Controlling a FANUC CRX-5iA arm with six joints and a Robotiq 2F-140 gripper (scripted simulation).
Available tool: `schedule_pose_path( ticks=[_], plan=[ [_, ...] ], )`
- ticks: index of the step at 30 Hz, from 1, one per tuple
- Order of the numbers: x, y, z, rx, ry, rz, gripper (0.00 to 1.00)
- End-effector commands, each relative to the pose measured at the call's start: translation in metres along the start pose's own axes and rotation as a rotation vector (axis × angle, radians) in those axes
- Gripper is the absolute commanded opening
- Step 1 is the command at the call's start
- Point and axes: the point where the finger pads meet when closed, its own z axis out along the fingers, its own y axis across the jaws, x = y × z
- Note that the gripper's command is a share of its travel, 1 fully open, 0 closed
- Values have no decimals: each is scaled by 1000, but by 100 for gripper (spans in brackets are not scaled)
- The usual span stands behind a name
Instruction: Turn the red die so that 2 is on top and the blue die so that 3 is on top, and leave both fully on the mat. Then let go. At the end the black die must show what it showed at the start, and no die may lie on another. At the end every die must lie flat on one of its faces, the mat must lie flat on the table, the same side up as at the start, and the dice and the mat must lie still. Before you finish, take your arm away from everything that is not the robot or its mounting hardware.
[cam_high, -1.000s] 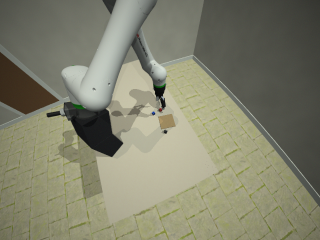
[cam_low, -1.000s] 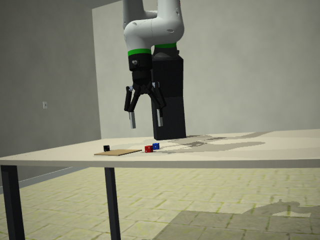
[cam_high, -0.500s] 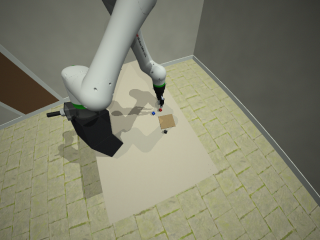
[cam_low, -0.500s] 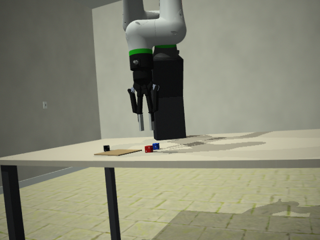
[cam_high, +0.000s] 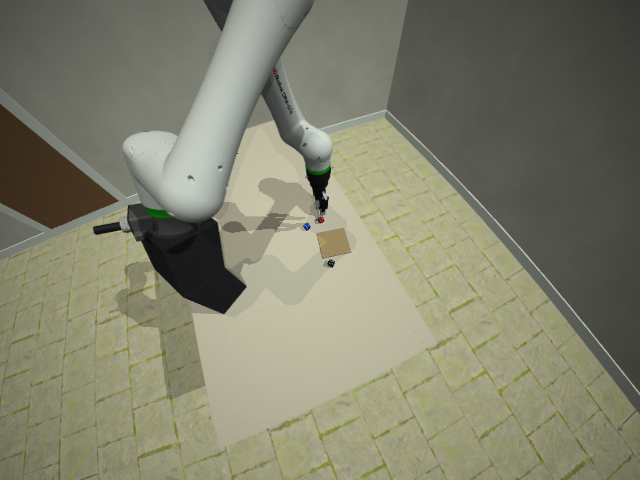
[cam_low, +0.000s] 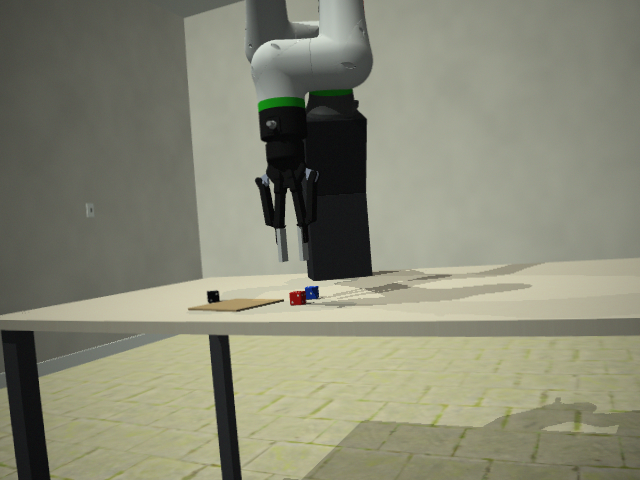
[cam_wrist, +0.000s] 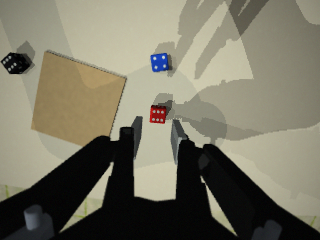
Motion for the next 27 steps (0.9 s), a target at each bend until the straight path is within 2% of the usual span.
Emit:
schedule_pose_path(
  ticks=[1,20,27],
  plan=[
    [0,0,0,0,0,0,25],
    [0,0,7,2,0,0,25],
    [0,0,16,2,0,0,25]
  ],
)
